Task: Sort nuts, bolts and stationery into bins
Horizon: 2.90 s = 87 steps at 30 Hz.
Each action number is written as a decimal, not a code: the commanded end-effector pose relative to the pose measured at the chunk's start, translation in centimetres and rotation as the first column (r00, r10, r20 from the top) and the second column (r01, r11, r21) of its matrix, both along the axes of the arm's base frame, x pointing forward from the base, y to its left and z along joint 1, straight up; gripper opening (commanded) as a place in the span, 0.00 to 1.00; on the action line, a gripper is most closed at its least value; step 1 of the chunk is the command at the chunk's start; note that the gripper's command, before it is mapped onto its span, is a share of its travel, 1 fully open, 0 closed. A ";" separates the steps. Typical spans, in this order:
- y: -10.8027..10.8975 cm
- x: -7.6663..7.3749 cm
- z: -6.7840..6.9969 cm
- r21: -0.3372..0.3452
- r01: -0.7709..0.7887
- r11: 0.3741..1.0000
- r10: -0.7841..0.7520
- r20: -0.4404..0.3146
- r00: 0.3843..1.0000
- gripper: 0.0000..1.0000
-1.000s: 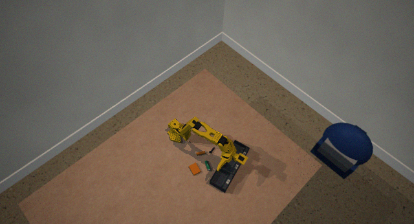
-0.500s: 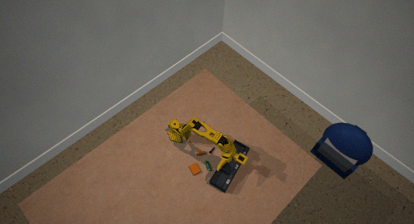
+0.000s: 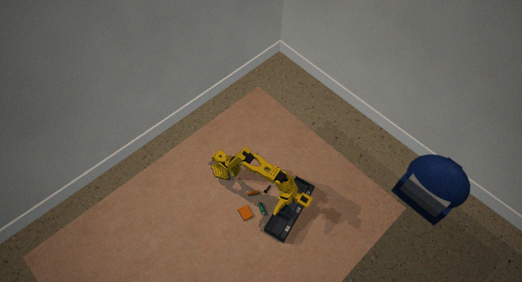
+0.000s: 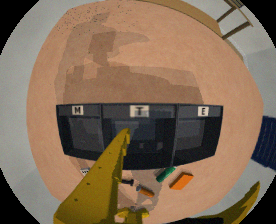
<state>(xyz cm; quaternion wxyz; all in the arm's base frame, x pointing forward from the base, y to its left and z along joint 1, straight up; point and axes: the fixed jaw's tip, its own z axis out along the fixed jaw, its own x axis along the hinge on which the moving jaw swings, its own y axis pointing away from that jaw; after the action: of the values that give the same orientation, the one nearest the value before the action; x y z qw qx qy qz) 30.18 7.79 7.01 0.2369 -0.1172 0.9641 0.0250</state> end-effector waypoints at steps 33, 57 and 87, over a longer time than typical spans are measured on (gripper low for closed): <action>8.2 -1.7 0.3 0.169 0.004 0.986 -0.007 0.016 1.000 1.00; 8.2 -1.9 -0.2 0.165 0.006 0.986 -0.008 0.008 1.000 1.00; 8.2 -1.9 -0.2 0.165 0.006 0.986 -0.008 0.008 1.000 1.00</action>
<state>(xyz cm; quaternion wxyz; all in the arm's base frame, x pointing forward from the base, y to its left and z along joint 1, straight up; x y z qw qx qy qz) 28.13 15.50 5.78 0.2309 -0.0930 0.9641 0.0930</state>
